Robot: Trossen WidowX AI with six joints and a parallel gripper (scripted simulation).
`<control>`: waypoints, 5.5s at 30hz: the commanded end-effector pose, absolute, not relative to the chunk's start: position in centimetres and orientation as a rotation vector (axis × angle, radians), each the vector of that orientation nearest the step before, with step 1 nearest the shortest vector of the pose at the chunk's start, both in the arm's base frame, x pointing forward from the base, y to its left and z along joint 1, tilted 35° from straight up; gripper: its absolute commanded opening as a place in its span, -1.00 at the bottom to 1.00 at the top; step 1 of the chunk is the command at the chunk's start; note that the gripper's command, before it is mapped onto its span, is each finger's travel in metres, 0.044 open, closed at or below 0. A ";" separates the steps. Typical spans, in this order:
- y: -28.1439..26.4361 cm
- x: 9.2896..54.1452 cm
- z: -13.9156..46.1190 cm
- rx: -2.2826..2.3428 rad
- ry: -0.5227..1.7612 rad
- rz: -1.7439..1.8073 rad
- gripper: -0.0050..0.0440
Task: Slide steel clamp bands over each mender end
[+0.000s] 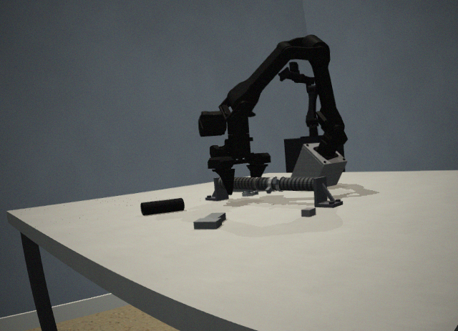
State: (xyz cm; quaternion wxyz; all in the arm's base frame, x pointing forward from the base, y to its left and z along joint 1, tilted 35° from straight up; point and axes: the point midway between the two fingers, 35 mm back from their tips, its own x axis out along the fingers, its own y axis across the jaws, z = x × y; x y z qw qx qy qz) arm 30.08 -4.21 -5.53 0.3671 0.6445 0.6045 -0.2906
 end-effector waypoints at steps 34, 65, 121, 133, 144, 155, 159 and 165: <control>-3.7 29.9 -6.4 1.666 1.561 -0.754 -0.18; -3.7 29.9 -6.4 1.666 1.561 -0.754 -0.80; -2.7 29.8 -5.7 1.666 1.561 -0.754 1.00; -2.7 29.8 -5.7 1.666 1.561 -0.754 0.51; -2.7 29.8 -5.7 1.666 1.561 -0.754 -0.03; -2.7 29.8 -5.7 1.666 1.561 -0.754 -0.18; -2.7 29.8 -5.7 1.666 1.561 -0.754 -0.24; -2.7 29.8 -5.7 1.666 1.561 -0.754 -0.40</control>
